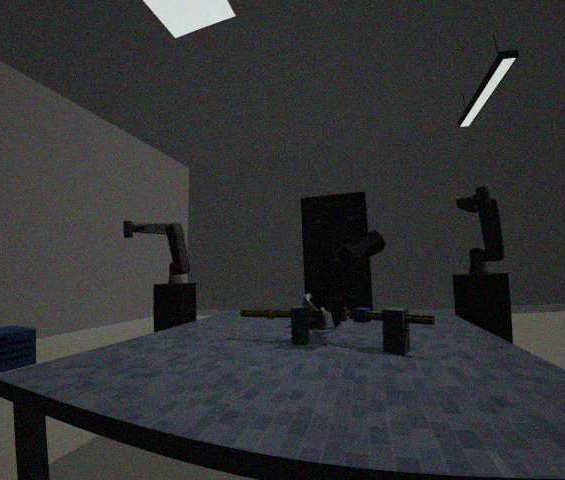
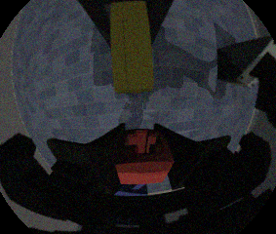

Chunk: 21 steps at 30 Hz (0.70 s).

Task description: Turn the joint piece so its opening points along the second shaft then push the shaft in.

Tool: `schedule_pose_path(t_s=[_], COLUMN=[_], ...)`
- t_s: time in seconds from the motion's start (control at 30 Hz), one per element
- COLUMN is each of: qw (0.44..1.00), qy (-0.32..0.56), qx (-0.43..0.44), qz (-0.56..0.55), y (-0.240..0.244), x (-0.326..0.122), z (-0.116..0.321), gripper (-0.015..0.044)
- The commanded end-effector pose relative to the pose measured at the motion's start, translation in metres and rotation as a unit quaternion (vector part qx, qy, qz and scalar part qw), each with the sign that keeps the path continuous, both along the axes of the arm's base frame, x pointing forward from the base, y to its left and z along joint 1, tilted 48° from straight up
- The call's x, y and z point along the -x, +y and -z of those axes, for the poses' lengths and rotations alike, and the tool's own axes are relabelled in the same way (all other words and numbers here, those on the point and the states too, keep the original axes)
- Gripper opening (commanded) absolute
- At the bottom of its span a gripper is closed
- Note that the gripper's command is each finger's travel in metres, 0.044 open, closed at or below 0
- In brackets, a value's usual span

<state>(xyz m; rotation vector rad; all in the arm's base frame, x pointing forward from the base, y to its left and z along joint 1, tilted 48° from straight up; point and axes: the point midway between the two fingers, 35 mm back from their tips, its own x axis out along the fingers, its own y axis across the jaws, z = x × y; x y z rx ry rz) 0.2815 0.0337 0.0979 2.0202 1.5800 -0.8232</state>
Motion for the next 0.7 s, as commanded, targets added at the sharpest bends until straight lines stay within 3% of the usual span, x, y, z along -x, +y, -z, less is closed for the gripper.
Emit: schedule_pose_path(t_s=[0.0,0.67], qw=[0.999,0.999], qy=[-0.027,-0.030], qx=[-0.004,-0.005], qz=[-0.024,-0.027], y=[0.0000,0.0001], x=[-0.0035,-0.0037], z=[0.0005,0.0007], gripper=[0.0000,0.0000])
